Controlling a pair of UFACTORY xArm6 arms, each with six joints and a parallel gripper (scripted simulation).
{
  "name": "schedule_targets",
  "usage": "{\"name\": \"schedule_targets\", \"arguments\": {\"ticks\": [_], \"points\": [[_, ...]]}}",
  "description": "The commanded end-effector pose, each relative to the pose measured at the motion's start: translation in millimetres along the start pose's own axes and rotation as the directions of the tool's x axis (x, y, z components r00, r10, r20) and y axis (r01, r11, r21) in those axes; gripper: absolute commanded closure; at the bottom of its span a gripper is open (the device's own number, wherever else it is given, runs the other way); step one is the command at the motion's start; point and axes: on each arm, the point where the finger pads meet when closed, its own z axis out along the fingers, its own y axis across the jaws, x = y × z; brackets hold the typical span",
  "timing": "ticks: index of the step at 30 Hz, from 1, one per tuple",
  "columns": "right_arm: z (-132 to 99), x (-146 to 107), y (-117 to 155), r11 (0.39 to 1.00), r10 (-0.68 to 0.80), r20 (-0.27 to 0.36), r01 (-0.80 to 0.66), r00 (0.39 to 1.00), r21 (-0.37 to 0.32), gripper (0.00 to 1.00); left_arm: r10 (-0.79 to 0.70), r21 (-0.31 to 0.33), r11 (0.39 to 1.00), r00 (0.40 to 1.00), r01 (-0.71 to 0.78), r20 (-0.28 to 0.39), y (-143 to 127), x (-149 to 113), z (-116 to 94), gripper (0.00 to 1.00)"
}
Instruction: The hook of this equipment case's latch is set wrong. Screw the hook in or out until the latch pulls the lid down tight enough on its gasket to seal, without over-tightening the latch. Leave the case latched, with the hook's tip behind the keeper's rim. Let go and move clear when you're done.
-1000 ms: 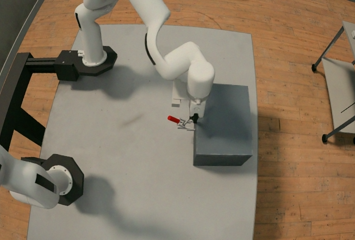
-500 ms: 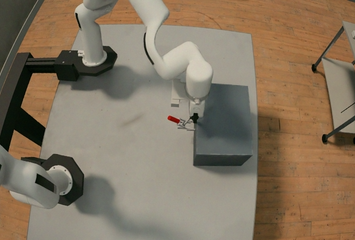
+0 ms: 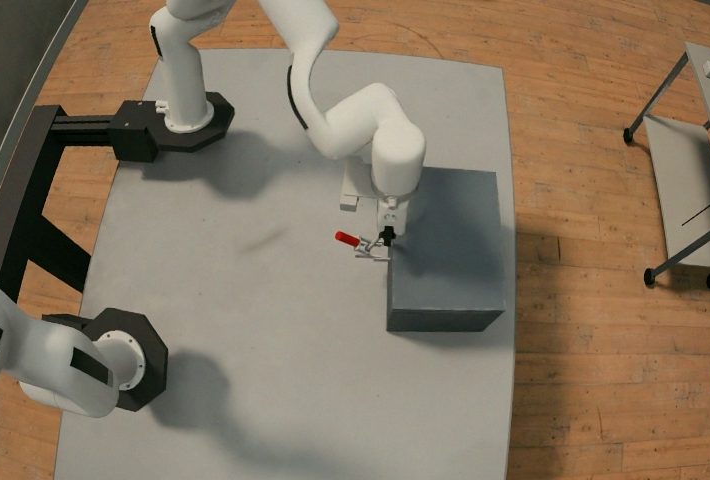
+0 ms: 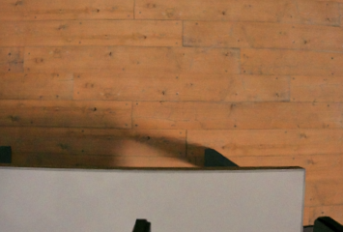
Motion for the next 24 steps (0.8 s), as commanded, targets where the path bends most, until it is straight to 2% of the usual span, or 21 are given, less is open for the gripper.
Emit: {"name": "schedule_targets", "arguments": {"ticks": [1, 6, 8, 12, 16, 23, 24], "points": [[-1.7, 1.0, 0.0, 1.000, 0.000, -0.004, 0.000, 1.000, 0.000, 0.00, 0.092, 0.003, 0.996, 0.996, -0.092, 0.004, -0.7, -1.4, -2.4, 0.59], [-1.7, 1.0, 0.0, 1.000, 0.000, -0.004, 0.000, 1.000, 0.000, 0.00, 0.224, 0.003, 0.975, 0.975, -0.224, 0.004, -0.7, -1.5, -2.4, 0.59], [-1.7, 1.0, 0.0, 1.000, 0.000, -0.004, 0.000, 1.000, 0.000, 0.00, 0.224, 0.003, 0.975, 0.975, -0.224, 0.004, -0.7, -1.5, -2.4, 0.59], [-1.7, 1.0, 0.0, 1.000, 0.000, -0.004, 0.000, 1.000, 0.000, 0.00, 0.358, 0.002, 0.934, 0.934, -0.358, 0.005, -0.8, -1.6, -2.3, 0.59], [-1.7, 1.0, 0.0, 1.000, 0.000, -0.004, 0.000, 1.000, 0.000, 0.00, 0.511, 0.001, 0.860, 0.860, -0.511, 0.005, -0.8, -1.7, -2.3, 0.59], [-1.7, 1.0, 0.0, 1.000, 0.000, -0.004, 0.000, 1.000, 0.000, 0.00, 0.742, -0.004, 0.671, 0.671, -0.742, 0.006, -0.9, -2.0, -2.2, 0.59], [-1.7, 1.0, 0.0, 1.000, 0.000, -0.004, 0.000, 1.000, 0.000, 0.00, 0.742, -0.004, 0.671, 0.671, -0.742, 0.006, -0.9, -2.0, -2.2, 0.59]]}}
